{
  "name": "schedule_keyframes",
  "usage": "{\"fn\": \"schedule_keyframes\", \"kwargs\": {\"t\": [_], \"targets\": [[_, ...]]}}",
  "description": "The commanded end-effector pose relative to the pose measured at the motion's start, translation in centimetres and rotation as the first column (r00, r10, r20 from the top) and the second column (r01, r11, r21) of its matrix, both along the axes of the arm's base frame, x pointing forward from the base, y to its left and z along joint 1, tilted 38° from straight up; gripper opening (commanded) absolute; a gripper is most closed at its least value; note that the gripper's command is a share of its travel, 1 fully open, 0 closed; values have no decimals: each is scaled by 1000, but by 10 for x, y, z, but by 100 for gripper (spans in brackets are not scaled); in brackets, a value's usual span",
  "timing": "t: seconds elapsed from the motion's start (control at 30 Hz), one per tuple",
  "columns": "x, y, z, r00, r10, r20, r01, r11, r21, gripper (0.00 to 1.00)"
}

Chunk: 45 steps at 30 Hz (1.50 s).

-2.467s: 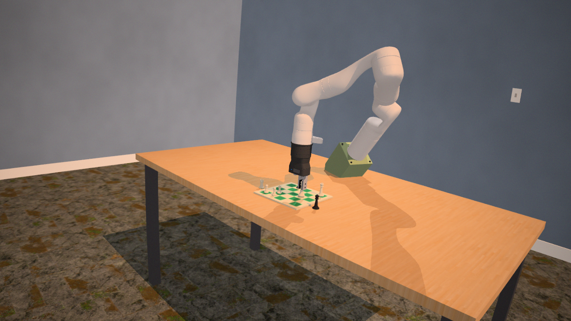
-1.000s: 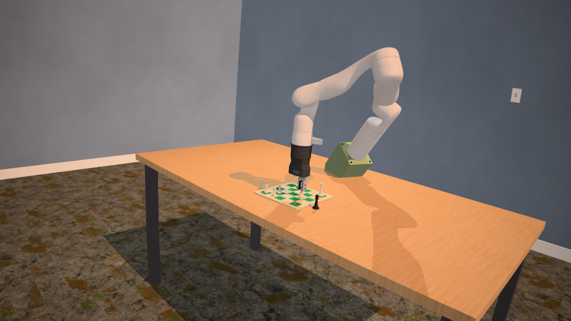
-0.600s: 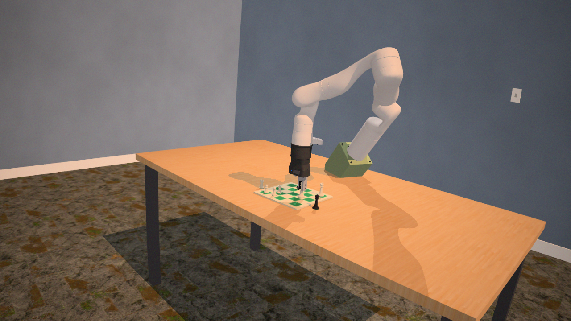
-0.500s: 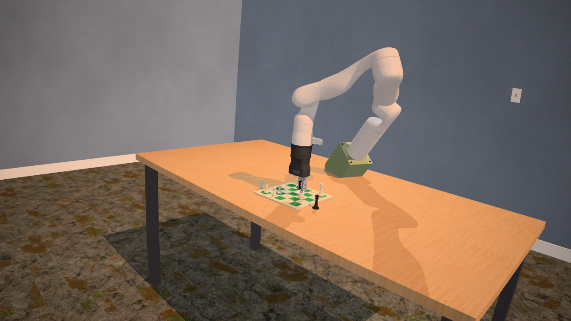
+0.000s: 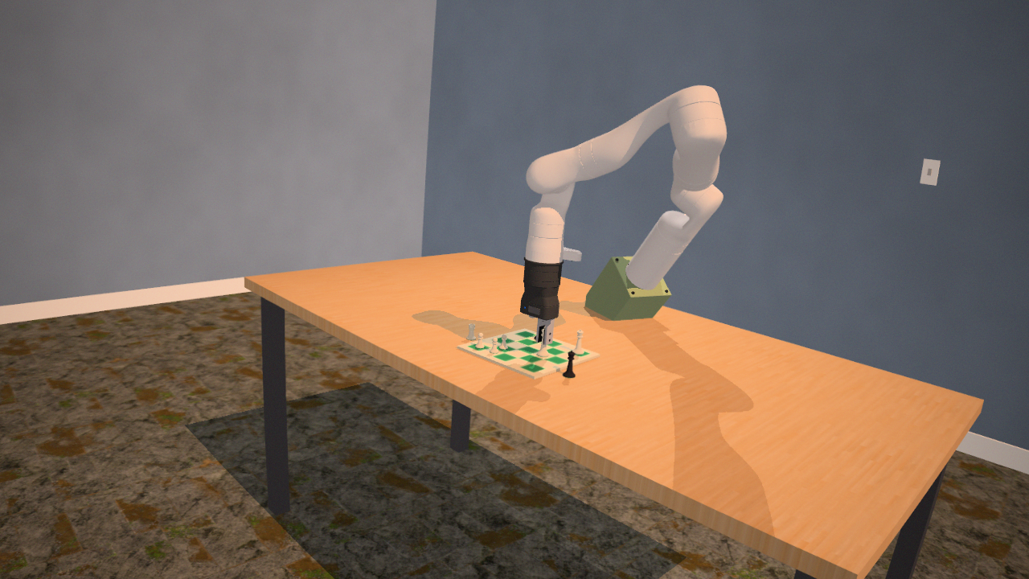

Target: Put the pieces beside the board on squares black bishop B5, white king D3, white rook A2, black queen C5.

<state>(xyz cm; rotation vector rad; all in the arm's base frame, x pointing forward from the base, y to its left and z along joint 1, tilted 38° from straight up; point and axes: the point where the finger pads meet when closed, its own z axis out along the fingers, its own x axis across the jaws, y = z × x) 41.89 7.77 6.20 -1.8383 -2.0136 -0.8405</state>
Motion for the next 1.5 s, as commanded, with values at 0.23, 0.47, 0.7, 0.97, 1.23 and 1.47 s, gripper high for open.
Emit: {"fn": "schedule_keyframes", "kwargs": {"t": [0.23, 0.47, 0.7, 0.97, 1.23, 1.47], "targets": [[0, -1, 1, 1000, -1, 1, 1, 1000, 0, 48], [0, -1, 1, 1000, -1, 1, 1, 1000, 0, 79], [0, -1, 1, 1000, -1, 1, 1, 1000, 0, 79], [0, -3, 4, 1000, -1, 1, 1, 1000, 0, 79], [-4, -16, 22, 1000, -1, 1, 1, 1000, 0, 79], [-11, -39, 51, 1000, -1, 1, 1, 1000, 0, 79]]}}
